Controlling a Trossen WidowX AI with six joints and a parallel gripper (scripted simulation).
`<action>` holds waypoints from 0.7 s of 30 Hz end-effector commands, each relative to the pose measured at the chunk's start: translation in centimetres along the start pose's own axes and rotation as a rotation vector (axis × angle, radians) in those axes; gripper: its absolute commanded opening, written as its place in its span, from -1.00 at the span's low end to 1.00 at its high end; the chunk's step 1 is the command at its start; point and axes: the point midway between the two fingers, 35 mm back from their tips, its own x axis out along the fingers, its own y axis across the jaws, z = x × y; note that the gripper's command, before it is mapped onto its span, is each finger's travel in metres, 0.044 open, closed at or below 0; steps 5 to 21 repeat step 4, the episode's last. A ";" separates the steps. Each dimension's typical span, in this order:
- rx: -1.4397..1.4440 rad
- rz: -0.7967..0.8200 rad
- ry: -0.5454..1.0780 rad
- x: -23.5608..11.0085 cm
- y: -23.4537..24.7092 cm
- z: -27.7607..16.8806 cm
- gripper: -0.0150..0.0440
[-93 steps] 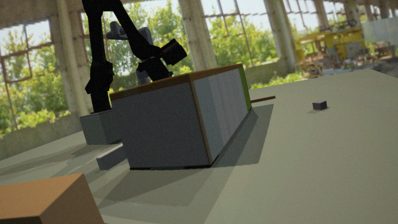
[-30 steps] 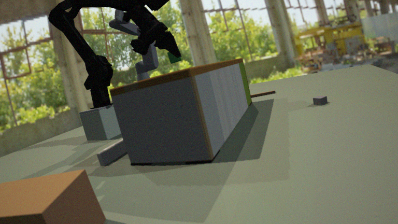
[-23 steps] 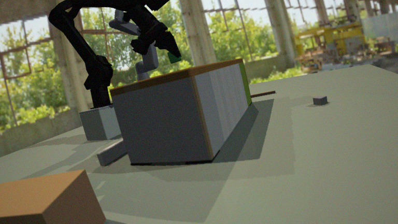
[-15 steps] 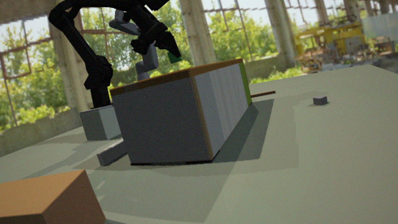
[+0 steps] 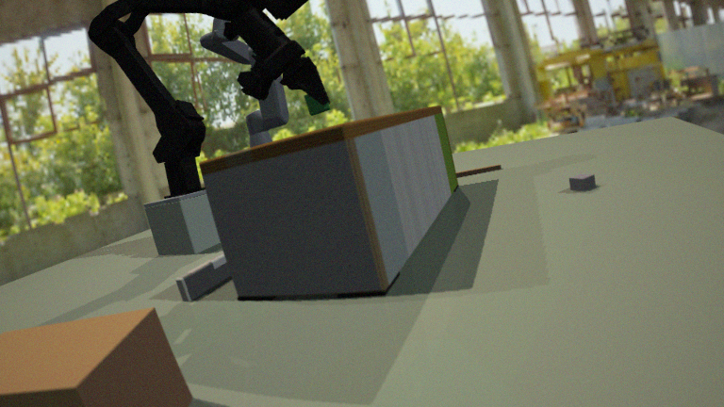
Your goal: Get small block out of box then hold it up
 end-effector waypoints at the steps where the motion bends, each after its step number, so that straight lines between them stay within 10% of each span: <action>1: -0.006 -0.006 0.000 0.0 -0.1 0.0 -0.49; 21: -0.006 -0.006 0.000 0.0 -0.1 0.0 -0.49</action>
